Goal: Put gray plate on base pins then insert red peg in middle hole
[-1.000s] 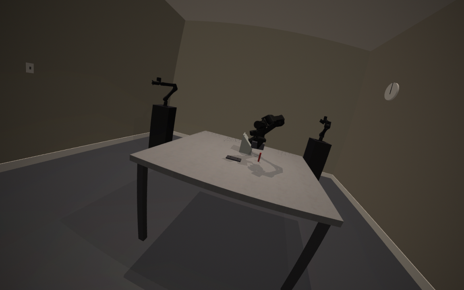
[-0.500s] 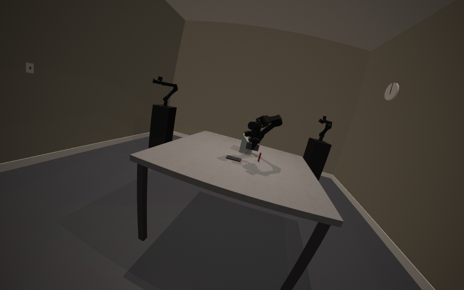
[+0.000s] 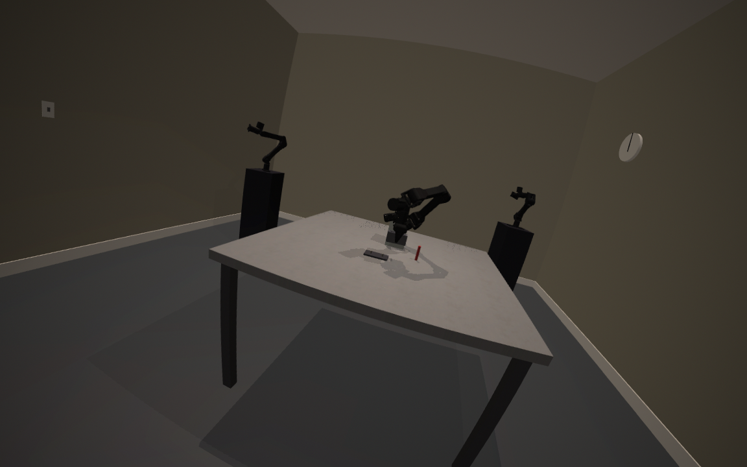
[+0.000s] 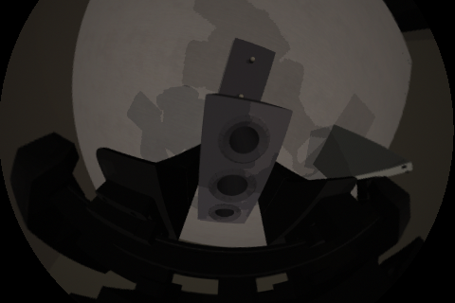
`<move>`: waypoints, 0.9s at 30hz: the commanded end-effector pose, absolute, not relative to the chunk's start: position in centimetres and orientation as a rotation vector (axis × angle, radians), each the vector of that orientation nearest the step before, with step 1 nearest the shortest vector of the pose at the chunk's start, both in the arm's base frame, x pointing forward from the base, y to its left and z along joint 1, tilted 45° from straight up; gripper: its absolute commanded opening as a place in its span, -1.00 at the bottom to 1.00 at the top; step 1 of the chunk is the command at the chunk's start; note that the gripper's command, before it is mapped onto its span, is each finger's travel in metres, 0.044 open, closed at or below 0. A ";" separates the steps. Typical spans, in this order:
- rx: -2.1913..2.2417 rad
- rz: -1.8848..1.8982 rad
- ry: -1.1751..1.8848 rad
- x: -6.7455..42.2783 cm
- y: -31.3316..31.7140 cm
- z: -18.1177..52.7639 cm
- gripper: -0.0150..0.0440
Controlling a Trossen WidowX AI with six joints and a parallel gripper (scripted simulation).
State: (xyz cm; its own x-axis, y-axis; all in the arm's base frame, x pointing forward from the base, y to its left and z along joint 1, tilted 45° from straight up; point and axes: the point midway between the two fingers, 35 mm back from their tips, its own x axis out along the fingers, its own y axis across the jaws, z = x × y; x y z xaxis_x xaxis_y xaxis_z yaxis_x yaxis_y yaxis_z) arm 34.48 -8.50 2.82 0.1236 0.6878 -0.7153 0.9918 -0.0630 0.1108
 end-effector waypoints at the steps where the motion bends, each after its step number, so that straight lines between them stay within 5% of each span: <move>1: 1.830 -0.685 1.620 34.4 -9.0 1.7 -0.49; 27: 1.900 -0.774 1.609 33.7 -11.1 -5.6 -0.49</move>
State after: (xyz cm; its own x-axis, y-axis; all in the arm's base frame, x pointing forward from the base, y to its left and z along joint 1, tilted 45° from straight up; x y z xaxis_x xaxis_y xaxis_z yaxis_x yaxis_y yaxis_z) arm 33.74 -10.95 -5.35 0.1253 0.6881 -0.7147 0.9891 -0.1432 0.0356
